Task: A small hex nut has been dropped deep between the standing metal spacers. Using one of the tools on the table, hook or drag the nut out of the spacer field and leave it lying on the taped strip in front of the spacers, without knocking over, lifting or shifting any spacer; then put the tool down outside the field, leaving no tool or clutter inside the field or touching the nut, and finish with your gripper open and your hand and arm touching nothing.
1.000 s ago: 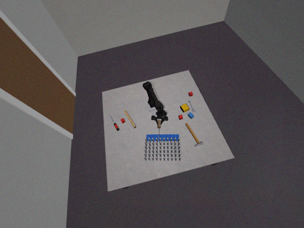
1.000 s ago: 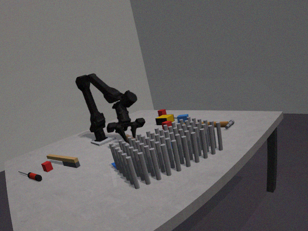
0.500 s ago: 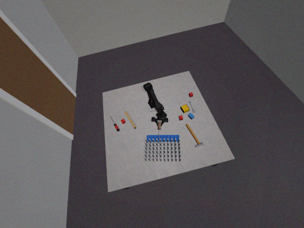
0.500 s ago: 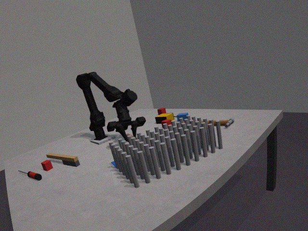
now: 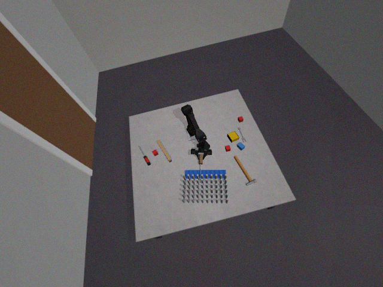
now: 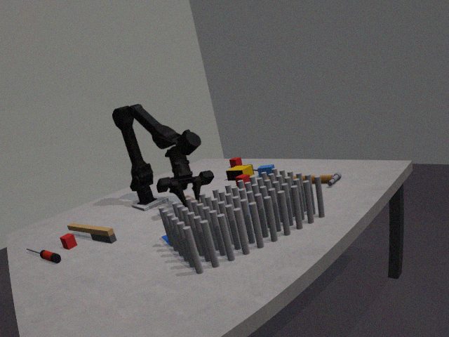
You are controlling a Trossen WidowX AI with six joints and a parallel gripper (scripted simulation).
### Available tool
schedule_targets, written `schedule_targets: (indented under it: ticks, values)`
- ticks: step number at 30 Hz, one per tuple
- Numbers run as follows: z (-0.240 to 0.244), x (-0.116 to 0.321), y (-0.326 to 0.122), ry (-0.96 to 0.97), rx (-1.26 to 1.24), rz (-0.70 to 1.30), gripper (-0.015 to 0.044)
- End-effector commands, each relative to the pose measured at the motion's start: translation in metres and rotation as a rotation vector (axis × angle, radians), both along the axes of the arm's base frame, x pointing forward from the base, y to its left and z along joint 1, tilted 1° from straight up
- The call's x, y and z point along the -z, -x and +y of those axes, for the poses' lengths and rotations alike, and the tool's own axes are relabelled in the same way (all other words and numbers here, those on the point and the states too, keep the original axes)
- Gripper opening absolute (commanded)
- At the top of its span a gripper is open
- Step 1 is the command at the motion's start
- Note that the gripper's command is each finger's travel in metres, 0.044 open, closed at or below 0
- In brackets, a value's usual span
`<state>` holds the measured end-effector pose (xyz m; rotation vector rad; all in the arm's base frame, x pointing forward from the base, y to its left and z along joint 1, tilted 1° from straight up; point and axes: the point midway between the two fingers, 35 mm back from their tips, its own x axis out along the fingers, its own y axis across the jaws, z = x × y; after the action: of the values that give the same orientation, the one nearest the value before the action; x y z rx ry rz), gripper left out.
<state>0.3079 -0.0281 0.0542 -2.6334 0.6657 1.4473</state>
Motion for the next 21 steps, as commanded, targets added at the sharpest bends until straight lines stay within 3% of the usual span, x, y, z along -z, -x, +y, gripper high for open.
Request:
schedule_targets:
  ticks: [1,21]
  values:
    - [-0.002,-0.002,-0.005,0.001,-0.002,-0.009,0.0000]
    - [-0.008,-0.003,-0.019,0.001,-0.002,-0.011,0.0000]
